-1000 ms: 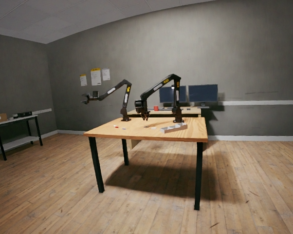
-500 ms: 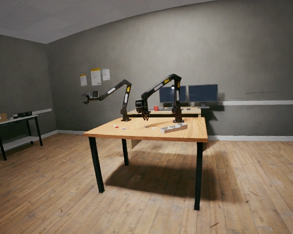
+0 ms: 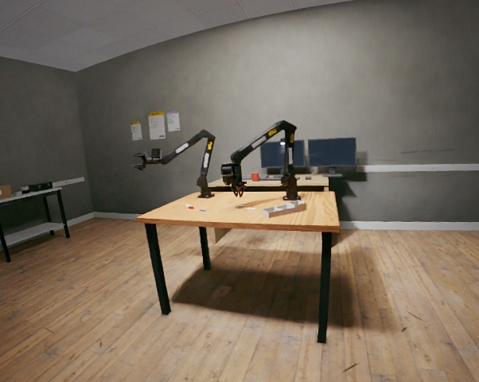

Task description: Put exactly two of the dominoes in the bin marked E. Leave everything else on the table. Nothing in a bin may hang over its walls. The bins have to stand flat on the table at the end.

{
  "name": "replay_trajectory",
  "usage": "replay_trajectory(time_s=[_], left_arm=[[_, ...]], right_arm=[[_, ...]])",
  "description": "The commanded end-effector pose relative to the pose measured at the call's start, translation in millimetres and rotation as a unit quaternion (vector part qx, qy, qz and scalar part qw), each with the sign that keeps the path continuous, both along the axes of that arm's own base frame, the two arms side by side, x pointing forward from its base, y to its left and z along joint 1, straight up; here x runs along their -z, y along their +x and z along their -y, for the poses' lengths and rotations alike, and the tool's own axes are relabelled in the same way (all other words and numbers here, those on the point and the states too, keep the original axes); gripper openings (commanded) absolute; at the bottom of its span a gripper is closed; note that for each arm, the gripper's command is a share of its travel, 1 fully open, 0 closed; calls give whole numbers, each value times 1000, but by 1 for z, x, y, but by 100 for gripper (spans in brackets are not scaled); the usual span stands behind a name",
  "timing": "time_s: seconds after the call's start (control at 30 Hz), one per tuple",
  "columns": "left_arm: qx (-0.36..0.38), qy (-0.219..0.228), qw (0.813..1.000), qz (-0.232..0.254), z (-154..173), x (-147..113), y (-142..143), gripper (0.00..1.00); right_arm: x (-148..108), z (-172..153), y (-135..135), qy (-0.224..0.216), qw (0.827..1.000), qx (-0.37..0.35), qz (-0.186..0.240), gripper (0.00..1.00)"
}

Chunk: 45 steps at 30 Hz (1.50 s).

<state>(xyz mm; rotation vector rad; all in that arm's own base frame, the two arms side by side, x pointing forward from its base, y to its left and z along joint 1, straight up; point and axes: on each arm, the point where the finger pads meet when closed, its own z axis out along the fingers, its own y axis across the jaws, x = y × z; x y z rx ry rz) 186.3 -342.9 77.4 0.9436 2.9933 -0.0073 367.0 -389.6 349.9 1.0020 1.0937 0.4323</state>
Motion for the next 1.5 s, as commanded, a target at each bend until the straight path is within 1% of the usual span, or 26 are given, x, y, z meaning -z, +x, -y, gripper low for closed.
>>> replay_trajectory(time_s=[0.0, 0.17, 0.4, 0.87, 0.9, 0.93, 0.97, 1.0, 1.1, 1.17, 1.47], left_arm=[[-7, 5, 1000, -1, -1, 7, 2, 39], [-7, 2, 1000, 0, 2, 4, 4, 39], [-7, -15, 1000, 10, 20, -12, 14, 39], [-7, -12, 1000, 8, 21, -13, 14, 39], [-2, -12, 1000, 7, 14, -10, 8, 39], [-2, -12, 1000, 7, 14, -10, 8, 39], [-7, -6, 1000, 5, 13, 3, 9, 39], [-7, 3, 1000, 0, 5, 14, 4, 39], [-7, 3, 1000, 0, 3, 26, 4, 39], [-7, 3, 1000, 0, 3, 26, 4, 39], [-7, 3, 1000, 0, 0, 61, 1, 39]], right_arm=[[-10, 4, -3, -8, 1000, 5, 5, 100], [-10, 4, -3, -8, 1000, 5, 5, 100], [-10, 4, -3, -8, 1000, 5, 5, 100], [-10, 4, -3, -8, 1000, 5, 5, 100], [-10, 4, -3, -8, 1000, 5, 5, 100], [-10, 4, -3, -8, 1000, 5, 5, 100], [-10, 4, -3, -8, 1000, 5, 5, 100], [-10, 4, -3, -8, 1000, 5, 5, 100], [-10, 4, -3, -8, 1000, 5, 5, 100], [-10, 4, -3, -8, 1000, 5, 5, 100], [-10, 4, -3, -8, 1000, 5, 5, 100]])
